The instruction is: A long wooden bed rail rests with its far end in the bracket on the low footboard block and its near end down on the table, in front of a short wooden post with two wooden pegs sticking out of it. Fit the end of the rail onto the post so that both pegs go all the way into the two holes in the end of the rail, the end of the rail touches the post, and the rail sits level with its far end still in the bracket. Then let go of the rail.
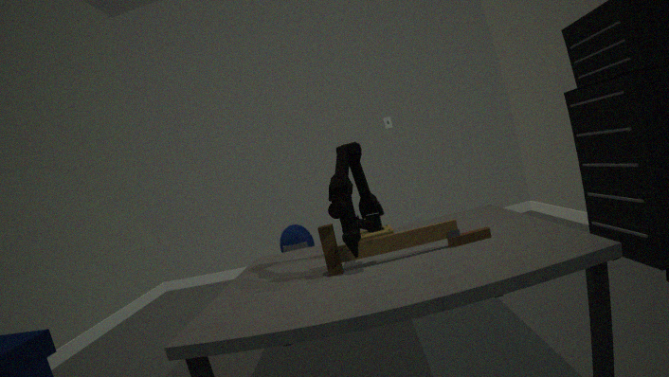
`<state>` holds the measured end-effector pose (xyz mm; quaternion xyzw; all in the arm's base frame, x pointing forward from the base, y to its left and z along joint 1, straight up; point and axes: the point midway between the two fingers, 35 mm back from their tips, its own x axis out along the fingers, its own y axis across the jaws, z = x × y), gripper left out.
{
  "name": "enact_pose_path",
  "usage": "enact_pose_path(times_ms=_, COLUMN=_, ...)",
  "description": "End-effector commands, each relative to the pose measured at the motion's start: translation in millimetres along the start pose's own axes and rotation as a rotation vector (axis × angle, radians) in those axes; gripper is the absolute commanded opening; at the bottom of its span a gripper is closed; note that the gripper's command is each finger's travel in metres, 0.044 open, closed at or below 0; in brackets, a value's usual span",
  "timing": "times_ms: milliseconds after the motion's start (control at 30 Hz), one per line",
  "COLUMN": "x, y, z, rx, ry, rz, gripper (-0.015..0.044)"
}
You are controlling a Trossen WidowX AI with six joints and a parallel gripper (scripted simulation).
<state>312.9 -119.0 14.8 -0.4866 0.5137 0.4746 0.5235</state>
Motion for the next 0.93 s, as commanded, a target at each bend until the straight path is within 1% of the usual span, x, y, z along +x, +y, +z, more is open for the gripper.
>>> enact_pose_path(times_ms=0, x=0.1, y=-0.1, z=0.1, rx=0.0, ry=0.0, rz=0.0, gripper=0.0367)
enact_pose_path(times_ms=100, x=0.1, y=-0.1, z=0.1, rx=0.0, ry=0.0, rz=0.0, gripper=0.044)
enact_pose_path(times_ms=267, x=-1.6, y=-0.3, z=1.8, rx=0.0, ry=0.001, rz=-0.001, gripper=0.044)
enact_pose_path(times_ms=367, x=-23.2, y=-0.6, z=24.0, rx=0.001, ry=0.004, rz=-0.002, gripper=0.044)
enact_pose_path(times_ms=433, x=-29.8, y=-0.1, z=30.8, rx=0.001, ry=0.004, rz=-0.003, gripper=0.044)
enact_pose_path(times_ms=900, x=-29.8, y=-0.1, z=30.8, rx=0.001, ry=0.004, rz=-0.003, gripper=0.044)
